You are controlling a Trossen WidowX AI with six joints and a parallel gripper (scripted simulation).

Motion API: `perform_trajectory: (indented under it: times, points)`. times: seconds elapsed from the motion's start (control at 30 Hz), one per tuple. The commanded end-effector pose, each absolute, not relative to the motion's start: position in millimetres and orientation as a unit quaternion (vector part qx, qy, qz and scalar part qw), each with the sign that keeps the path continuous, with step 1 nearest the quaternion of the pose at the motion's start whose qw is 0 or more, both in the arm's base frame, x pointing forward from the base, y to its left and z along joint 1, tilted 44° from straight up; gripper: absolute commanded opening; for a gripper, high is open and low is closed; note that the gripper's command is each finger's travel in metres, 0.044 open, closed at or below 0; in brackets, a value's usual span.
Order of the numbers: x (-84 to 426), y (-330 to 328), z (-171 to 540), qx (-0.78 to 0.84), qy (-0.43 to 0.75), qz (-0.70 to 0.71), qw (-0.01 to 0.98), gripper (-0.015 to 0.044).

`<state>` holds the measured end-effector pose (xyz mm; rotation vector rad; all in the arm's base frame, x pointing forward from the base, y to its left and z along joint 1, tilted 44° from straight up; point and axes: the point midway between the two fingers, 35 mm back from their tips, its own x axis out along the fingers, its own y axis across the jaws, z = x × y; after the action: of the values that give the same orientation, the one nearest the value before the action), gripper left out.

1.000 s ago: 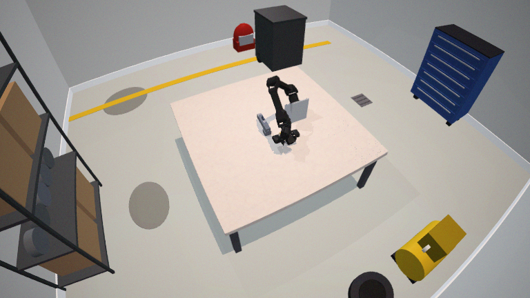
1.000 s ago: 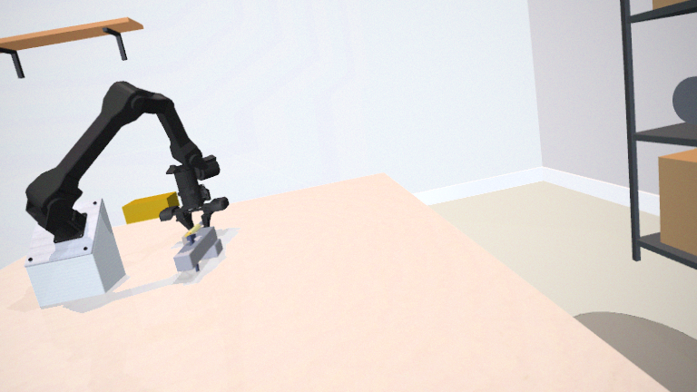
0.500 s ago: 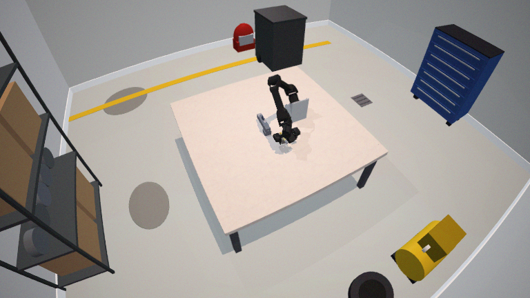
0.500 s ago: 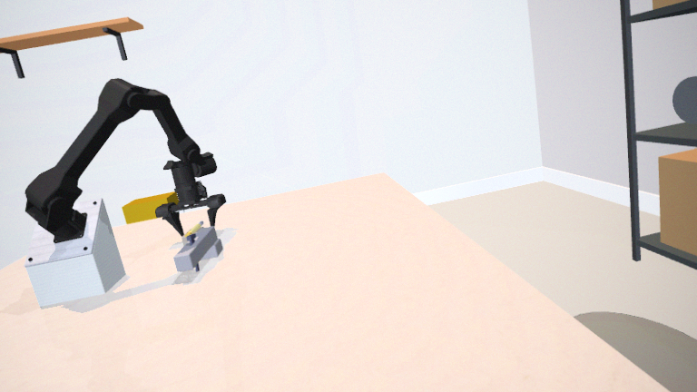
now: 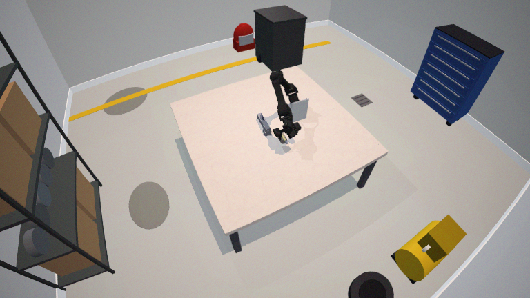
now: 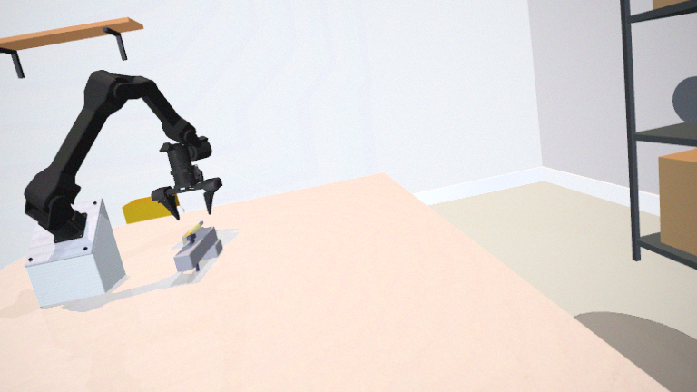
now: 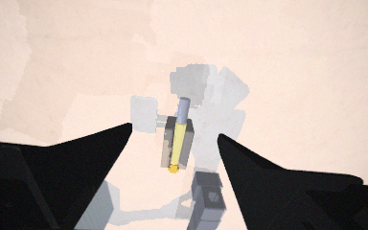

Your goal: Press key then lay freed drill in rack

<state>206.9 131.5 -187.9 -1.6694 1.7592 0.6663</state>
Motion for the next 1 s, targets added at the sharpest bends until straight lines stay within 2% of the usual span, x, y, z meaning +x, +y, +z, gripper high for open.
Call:
perform_trajectory:
  times: [0.0, 0.17, 0.47, 0.67, 0.97]
  points:
    - [212.6, 145.8, -177.5, -0.629, 0.664, 0.252, 0.317, 0.0440]
    - [211.7, 147.1, -179.5, -0.623, 0.662, 0.252, 0.332, 0.0440]
    - [235.7, 243.9, -134.0, -0.457, 0.617, 0.263, 0.584, 0.0440]
    - [244.1, 310.3, -80.2, -0.297, 0.573, 0.293, 0.705, 0.0440]
    - [228.9, 374.5, 22.1, -0.099, 0.512, 0.375, 0.766, 0.0440]
